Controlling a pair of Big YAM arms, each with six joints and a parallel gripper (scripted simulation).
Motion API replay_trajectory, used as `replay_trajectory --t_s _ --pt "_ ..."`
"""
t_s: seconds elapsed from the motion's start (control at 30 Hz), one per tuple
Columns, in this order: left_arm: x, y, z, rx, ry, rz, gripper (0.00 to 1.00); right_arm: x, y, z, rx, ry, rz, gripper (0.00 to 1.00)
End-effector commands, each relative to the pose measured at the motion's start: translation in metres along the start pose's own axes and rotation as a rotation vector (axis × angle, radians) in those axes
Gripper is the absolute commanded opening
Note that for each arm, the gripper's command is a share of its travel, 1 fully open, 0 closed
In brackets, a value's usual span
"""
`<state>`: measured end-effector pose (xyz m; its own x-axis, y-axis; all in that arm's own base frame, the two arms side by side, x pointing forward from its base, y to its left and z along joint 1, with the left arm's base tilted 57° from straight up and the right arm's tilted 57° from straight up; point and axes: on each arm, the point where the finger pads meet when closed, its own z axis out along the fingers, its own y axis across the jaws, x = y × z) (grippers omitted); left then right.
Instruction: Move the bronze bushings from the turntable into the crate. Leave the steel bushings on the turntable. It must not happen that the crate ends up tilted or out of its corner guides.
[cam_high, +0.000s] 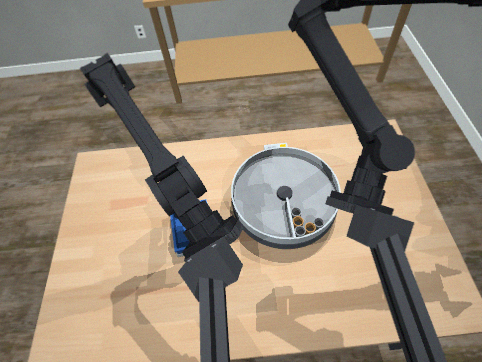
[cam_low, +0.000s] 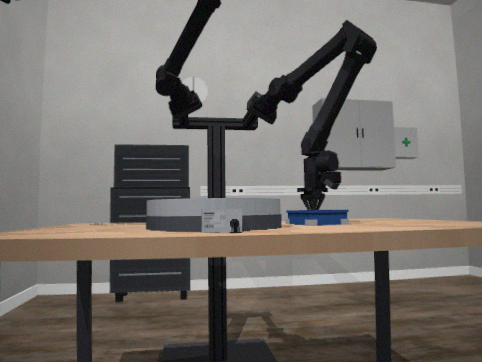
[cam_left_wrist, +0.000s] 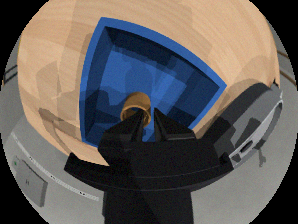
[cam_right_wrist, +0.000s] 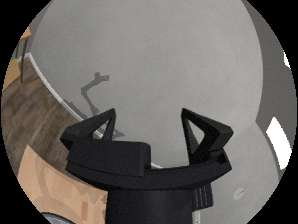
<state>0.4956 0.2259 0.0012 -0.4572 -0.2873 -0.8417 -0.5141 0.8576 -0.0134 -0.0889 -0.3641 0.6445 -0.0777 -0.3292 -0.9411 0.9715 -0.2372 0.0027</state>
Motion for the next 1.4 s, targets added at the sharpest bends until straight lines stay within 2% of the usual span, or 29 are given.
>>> replay_trajectory --t_s 0.0,0.13,0.2,0.5,0.93,1.07,1.1,1.37 --pt "0.011 0.003 0.001 -0.003 0.015 0.005 0.16 -0.033 -0.007 -0.004 0.015 -0.054 -0.009 1.00" --pt "0.021 0.004 -0.005 -0.004 0.034 0.007 0.16 -0.033 -0.007 -0.004 0.015 -0.054 -0.009 1.00" --pt "0.011 0.002 -0.014 0.000 0.015 0.005 0.16 -0.033 -0.007 -0.004 0.015 -0.054 -0.009 1.00" --pt "0.014 -0.003 -0.039 0.006 0.024 0.000 0.16 -0.033 -0.007 -0.004 0.015 -0.054 -0.009 1.00" --pt "0.013 0.001 -0.091 -0.001 0.021 -0.003 0.16 -0.033 -0.007 -0.004 0.015 -0.054 -0.009 1.00" --pt "0.013 -0.001 -0.095 0.004 0.021 0.001 0.16 -0.033 -0.007 -0.004 0.015 -0.054 -0.009 1.00" --pt "0.002 -0.001 -0.093 0.003 0.001 -0.002 0.16 -0.033 -0.007 -0.004 0.015 -0.054 -0.009 1.00" --pt "0.008 0.000 -0.097 0.003 0.009 -0.001 0.16 -0.033 -0.007 -0.004 0.015 -0.054 -0.009 1.00"
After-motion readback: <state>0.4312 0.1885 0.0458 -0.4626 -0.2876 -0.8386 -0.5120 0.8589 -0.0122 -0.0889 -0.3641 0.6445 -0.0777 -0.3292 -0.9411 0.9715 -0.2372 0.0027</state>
